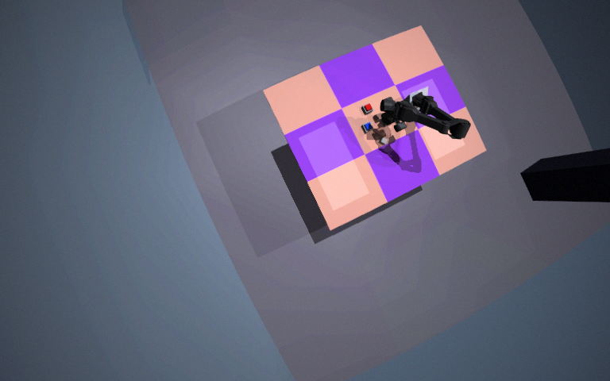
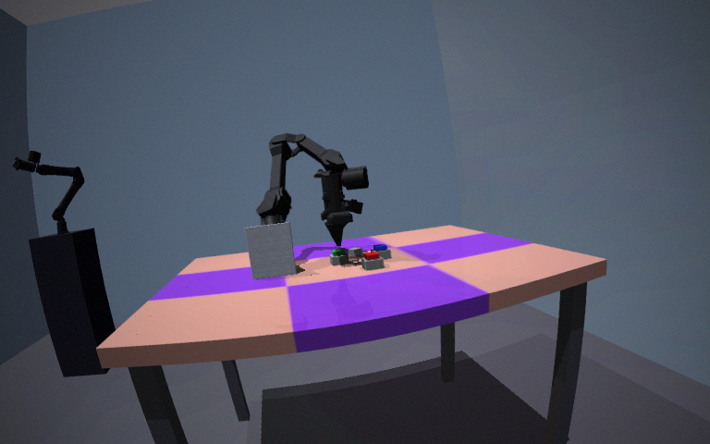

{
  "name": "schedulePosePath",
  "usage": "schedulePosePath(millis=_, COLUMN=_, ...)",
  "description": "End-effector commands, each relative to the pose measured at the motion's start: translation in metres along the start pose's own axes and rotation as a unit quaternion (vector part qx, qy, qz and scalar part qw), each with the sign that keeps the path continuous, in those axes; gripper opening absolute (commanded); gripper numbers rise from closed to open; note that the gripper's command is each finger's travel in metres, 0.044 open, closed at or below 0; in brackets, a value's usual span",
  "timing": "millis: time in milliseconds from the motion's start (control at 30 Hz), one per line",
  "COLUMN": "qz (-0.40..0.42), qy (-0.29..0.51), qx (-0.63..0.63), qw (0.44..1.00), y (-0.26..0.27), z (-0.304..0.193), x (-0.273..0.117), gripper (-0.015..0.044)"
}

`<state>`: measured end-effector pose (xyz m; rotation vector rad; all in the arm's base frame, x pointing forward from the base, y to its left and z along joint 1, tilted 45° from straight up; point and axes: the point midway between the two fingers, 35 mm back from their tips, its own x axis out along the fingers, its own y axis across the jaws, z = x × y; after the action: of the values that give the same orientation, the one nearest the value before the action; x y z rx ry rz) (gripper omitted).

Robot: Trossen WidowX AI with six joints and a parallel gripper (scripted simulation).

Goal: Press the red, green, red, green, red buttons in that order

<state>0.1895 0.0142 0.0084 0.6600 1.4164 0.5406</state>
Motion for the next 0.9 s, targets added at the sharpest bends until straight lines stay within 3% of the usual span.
schedulePosePath(millis=0, qz=0.003, qy=0.002, qx=0.005, qw=1.0, y=0.0, z=-0.003, x=0.007, gripper=0.002)
schedulePosePath(millis=867, qz=0.004, qy=0.002, qx=0.004, qw=1.0, y=0.001, z=-0.003, x=0.021, gripper=0.002)
